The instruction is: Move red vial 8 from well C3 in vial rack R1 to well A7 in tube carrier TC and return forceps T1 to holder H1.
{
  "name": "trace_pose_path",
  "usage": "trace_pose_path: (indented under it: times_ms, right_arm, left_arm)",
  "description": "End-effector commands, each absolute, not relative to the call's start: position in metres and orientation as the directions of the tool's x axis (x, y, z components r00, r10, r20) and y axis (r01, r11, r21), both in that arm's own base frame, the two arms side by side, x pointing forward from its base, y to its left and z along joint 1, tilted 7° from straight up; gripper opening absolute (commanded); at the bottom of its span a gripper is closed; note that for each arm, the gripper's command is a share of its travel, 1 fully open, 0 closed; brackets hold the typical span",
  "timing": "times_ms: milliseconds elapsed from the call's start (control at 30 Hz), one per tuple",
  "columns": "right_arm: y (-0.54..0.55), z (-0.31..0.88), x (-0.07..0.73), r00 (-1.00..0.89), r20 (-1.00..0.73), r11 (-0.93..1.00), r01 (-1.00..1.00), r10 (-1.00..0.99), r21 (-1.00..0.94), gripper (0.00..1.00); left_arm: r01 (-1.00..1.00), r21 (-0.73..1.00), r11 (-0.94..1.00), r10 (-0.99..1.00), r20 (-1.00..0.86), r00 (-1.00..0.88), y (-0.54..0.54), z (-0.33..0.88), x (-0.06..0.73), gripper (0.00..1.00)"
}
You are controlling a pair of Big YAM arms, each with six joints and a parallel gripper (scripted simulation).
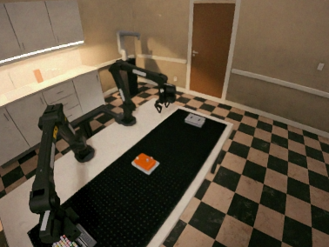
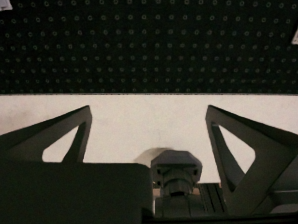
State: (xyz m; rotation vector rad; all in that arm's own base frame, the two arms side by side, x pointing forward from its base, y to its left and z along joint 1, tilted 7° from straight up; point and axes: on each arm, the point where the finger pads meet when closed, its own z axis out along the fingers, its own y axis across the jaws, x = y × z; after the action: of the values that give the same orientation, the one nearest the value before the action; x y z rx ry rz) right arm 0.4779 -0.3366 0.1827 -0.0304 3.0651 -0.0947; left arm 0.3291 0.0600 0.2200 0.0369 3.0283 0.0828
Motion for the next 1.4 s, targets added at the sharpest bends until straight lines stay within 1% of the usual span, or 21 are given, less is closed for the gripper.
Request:
trace_pose_path:
  times_ms: [0, 433, 500, 533, 1100, 1333, 1367]
  right_arm:
    - [-0.341, 0.197, 0.484, -0.994, -0.103, 0.997, -0.015, -0.024, -0.082, 0.07]
    - [-0.336, 0.182, 0.478, -0.996, -0.082, 0.998, -0.016, -0.021, -0.066, 0.07]
    - [-0.340, 0.197, 0.483, -0.994, -0.103, 0.996, -0.015, -0.024, -0.082, 0.07]
    - [-0.334, 0.186, 0.477, -0.996, -0.086, 0.998, -0.016, -0.021, -0.069, 0.07]
    - [-0.339, 0.197, 0.483, -0.994, -0.104, 0.996, -0.015, -0.024, -0.083, 0.07]
    - [-0.331, 0.180, 0.478, -0.997, -0.075, 0.998, -0.016, -0.021, -0.061, 0.07]
    - [-0.339, 0.197, 0.483, -0.994, -0.103, 0.996, -0.015, -0.024, -0.083, 0.07]
  left_arm:
    - [0.030, 0.062, 0.998, 0.039, -0.142, -0.989, 0.063, 0.239, 0.347, 1.00]
    - [0.030, 0.062, 0.998, 0.039, -0.142, -0.989, 0.063, 0.239, 0.347, 1.00]
    - [0.030, 0.062, 0.998, 0.039, -0.142, -0.989, 0.063, 0.239, 0.347, 1.00]
    - [0.030, 0.062, 0.998, 0.039, -0.142, -0.989, 0.063, 0.239, 0.347, 1.00]
    - [0.030, 0.062, 0.998, 0.039, -0.142, -0.989, 0.063, 0.239, 0.347, 1.00]
    - [0.030, 0.062, 0.998, 0.039, -0.142, -0.989, 0.063, 0.239, 0.347, 1.00]
    - [0.030, 0.062, 0.998, 0.039, -0.142, -0.989, 0.063, 0.239, 0.347, 1.00]
